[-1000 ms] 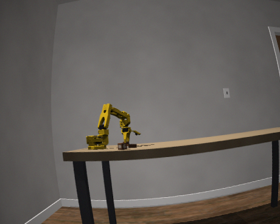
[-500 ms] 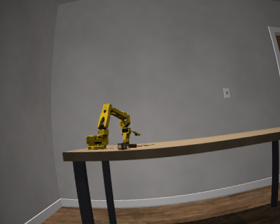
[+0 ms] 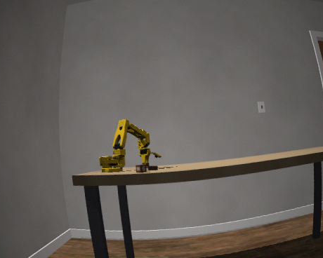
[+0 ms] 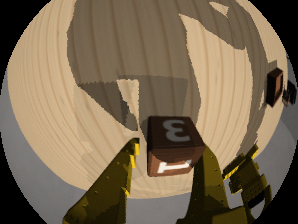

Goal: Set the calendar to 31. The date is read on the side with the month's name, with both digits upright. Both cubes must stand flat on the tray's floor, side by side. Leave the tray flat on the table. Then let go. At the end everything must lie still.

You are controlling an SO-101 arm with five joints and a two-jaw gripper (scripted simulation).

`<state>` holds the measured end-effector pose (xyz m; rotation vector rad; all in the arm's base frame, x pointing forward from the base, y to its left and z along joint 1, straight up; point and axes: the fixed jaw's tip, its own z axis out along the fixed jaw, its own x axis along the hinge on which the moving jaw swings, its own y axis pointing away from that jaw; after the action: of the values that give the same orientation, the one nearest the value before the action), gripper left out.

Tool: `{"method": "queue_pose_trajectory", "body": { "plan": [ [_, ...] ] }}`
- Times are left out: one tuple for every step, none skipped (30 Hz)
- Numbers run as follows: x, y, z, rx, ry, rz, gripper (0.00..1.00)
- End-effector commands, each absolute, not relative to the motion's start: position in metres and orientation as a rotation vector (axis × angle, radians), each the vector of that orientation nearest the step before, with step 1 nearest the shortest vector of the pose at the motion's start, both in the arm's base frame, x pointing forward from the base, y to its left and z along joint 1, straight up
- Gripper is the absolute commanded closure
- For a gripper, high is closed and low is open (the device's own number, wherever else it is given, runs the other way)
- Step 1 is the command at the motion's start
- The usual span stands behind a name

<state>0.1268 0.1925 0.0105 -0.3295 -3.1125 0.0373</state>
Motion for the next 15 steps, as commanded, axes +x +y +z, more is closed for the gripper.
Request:
{"method": "queue_pose_trajectory", "body": {
  "plan": [
    [0.132, 0.1982, 0.0237, -0.336, -3.147, -0.07, 0.79],
    [0.1319, 0.1979, 0.0237, -0.336, -3.147, -0.07, 0.8],
    [0.1319, 0.1979, 0.0237, -0.336, -3.147, -0.07, 0.8],
    [0.1319, 0.1979, 0.0237, -0.336, -3.147, -0.07, 0.8],
    [0.1318, 0.1975, 0.0237, -0.336, -3.147, -0.07, 0.81],
    [0.1318, 0.1972, 0.0237, -0.336, -3.147, -0.07, 0.81],
    [0.1317, 0.1969, 0.0237, -0.336, -3.147, -0.07, 0.82],
    [0.1316, 0.1966, 0.0237, -0.336, -3.147, -0.07, 0.82],
    [0.1316, 0.1964, 0.0237, -0.336, -3.147, -0.07, 0.83],
    [0.1315, 0.1962, 0.0237, -0.336, -3.147, -0.07, 0.83],
    [0.1315, 0.196, 0.0237, -0.336, -3.147, -0.07, 0.83],
    [0.1315, 0.1959, 0.0237, -0.336, -3.147, -0.07, 0.84],
    [0.1315, 0.1958, 0.0237, -0.336, -3.147, -0.07, 0.84],
    [0.1314, 0.1957, 0.0237, -0.336, -3.147, -0.07, 0.84],
    [0.1314, 0.1956, 0.0237, -0.336, -3.147, -0.07, 0.84]
  ]
}}
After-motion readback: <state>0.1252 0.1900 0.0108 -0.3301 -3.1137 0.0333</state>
